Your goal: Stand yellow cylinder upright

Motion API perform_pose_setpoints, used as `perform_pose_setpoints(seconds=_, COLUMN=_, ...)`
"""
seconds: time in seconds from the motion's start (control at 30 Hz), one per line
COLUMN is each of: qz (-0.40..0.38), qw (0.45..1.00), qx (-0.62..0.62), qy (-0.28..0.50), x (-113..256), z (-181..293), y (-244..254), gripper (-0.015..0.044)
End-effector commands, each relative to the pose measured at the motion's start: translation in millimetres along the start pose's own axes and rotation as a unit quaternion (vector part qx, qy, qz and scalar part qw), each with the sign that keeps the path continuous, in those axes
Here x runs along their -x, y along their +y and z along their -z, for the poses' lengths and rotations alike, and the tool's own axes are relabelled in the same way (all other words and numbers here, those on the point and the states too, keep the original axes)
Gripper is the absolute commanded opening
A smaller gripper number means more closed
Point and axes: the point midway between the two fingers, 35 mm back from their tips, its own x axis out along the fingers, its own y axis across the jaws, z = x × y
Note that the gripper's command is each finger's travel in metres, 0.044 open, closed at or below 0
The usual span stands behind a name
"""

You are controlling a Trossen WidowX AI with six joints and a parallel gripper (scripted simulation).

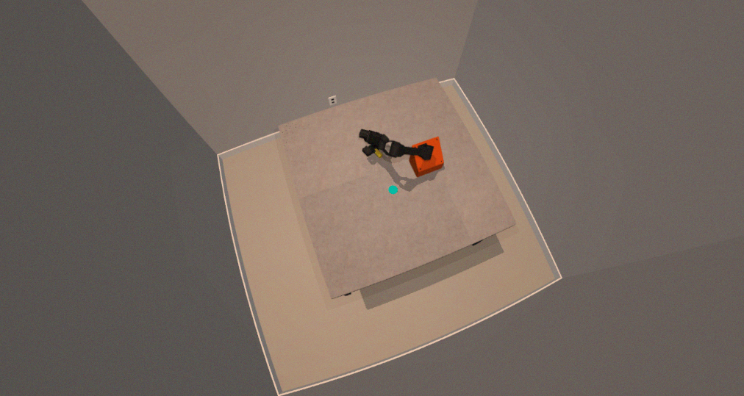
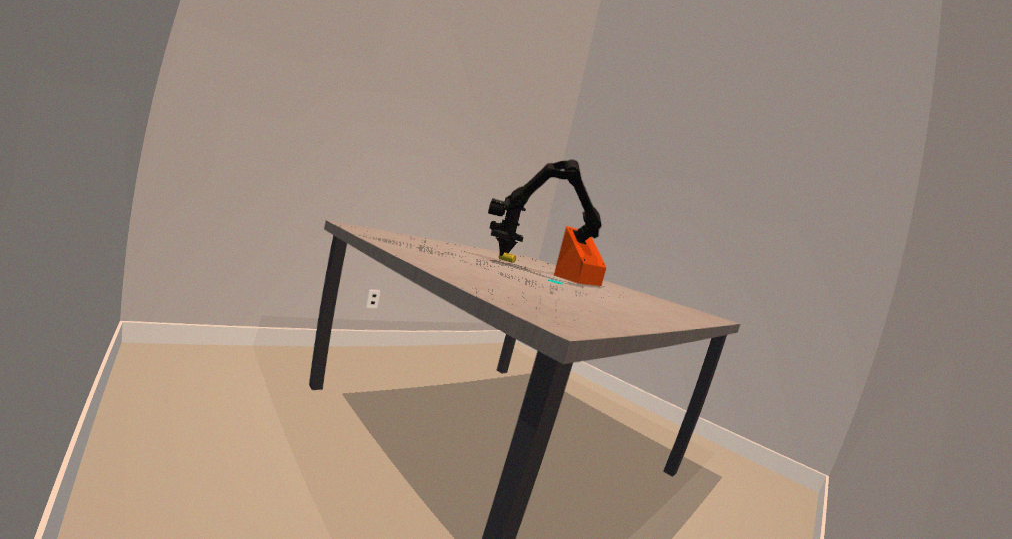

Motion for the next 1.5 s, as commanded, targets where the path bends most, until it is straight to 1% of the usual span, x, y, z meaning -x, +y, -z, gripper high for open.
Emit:
perform_pose_setpoints(seconds=0.0, qz=-0.002, qw=1.0, qx=0.004, qy=-0.006, x=15.9, z=-3.3, y=3.3, gripper=0.0105)
perform_pose_setpoints(seconds=0.83, qz=-0.001, qw=1.0, qx=0.004, qy=-0.006, x=94.2, z=-0.8, y=-0.1, gripper=0.0105)
perform_pose_setpoints(seconds=1.0, qz=-0.001, qw=1.0, qx=0.007, qy=-0.006, x=96.9, z=1.0, y=1.2, gripper=0.0105)
perform_pose_setpoints(seconds=1.47, qz=0.003, qw=0.998, qx=0.065, qy=-0.015, x=107.2, z=34.7, y=31.6, gripper=0.0105)
